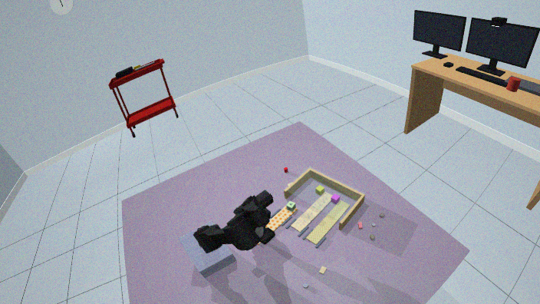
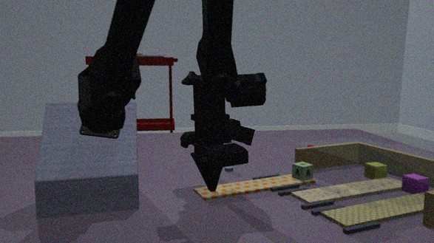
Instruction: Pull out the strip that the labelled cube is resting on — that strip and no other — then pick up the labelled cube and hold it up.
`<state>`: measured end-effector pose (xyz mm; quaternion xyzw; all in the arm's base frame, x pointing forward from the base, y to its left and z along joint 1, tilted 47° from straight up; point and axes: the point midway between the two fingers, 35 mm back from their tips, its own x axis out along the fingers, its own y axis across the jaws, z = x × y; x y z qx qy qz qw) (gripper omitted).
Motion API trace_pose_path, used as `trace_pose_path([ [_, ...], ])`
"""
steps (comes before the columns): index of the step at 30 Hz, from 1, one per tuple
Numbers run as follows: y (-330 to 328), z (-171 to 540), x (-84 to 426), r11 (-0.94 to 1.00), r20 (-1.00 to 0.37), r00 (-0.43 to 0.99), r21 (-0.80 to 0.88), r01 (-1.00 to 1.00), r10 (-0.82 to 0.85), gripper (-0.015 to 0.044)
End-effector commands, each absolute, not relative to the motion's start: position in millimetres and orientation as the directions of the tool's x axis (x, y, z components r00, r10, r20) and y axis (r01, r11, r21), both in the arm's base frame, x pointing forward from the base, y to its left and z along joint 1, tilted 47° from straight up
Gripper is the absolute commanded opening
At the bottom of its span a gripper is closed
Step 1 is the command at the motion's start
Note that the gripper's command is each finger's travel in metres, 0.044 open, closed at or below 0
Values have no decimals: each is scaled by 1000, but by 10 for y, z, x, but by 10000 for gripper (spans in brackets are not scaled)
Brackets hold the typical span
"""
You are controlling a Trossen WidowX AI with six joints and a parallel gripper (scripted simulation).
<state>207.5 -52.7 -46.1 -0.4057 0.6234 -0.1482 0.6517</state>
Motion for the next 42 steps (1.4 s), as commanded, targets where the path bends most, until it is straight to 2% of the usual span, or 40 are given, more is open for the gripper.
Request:
trace_pose_path([
  [1, -605, -470, 1928, 620, -687, 151, -713, -328, -711, 0],
  [42, -560, -444, 1951, 625, -691, 174, -714, -317, -701, 0],
])
